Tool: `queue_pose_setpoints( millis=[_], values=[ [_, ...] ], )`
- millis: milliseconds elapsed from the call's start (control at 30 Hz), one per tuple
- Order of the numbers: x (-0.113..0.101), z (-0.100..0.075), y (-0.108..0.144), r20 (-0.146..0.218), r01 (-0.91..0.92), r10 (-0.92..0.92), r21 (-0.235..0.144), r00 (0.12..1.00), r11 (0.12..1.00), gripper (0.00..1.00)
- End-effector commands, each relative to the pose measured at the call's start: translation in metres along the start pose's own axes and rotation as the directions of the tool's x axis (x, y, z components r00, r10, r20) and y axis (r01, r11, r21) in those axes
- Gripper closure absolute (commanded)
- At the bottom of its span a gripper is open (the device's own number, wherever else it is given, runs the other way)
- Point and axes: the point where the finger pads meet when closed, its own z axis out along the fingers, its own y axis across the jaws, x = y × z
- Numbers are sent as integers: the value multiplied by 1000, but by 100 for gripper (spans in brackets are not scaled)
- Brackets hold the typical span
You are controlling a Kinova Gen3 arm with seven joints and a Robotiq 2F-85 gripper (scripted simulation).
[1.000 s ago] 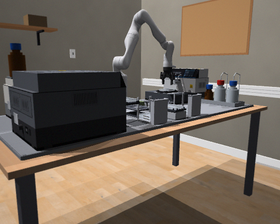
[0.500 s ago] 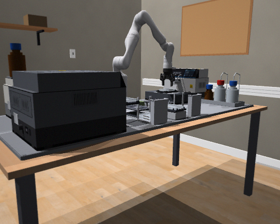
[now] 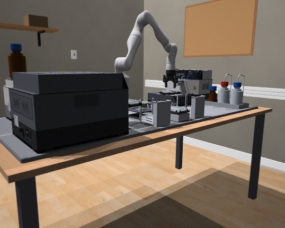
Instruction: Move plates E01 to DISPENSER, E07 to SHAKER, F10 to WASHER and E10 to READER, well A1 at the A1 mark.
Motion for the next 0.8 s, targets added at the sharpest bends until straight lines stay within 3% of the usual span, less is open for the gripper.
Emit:
queue_pose_setpoints(
  millis=[0, 400, 767],
  values=[
    [1, 2, 0, -2, 0, 0, 0, 1000, 1000, 0],
    [1, 15, 0, -2, 0, 0, 0, 1000, 1000, 0],
    [1, 15, 0, -2, 0, 0, 0, 1000, 1000, 0]
  ],
)
